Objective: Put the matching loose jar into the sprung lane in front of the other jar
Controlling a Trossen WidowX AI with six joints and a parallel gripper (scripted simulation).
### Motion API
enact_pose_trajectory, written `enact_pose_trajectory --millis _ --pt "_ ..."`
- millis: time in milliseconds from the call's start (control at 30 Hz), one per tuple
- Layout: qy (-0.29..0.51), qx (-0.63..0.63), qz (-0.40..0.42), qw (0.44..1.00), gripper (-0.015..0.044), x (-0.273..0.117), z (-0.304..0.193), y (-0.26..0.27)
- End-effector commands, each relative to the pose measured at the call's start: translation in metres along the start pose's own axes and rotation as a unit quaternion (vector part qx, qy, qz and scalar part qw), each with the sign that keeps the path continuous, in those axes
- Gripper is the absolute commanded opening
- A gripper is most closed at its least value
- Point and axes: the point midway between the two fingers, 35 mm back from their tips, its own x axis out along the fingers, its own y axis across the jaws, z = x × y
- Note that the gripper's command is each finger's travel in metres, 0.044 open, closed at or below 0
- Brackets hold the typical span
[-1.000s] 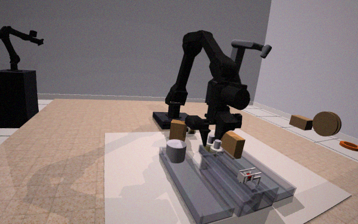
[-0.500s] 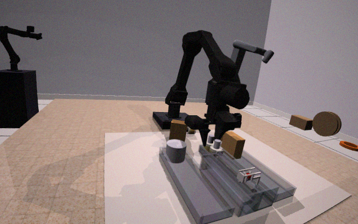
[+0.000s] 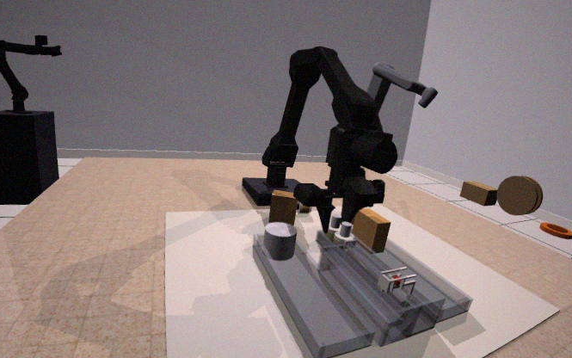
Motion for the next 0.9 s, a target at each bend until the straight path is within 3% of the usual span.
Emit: enact_pose_trajectory --millis 0,33,567,867 --pt "0.000 0.000 -0.001 1.000 0.0262 0.000 0.000 0.000" --pt "0.000 0.000 -0.001 1.000 0.0287 0.000 0.000 0.000" --pt "0.000 0.000 -0.001 1.000 0.0287 -0.020 -0.001 0.000" --pt "0.001 0.000 -0.001 1.000 0.0287 -0.022 -0.025 0.001"
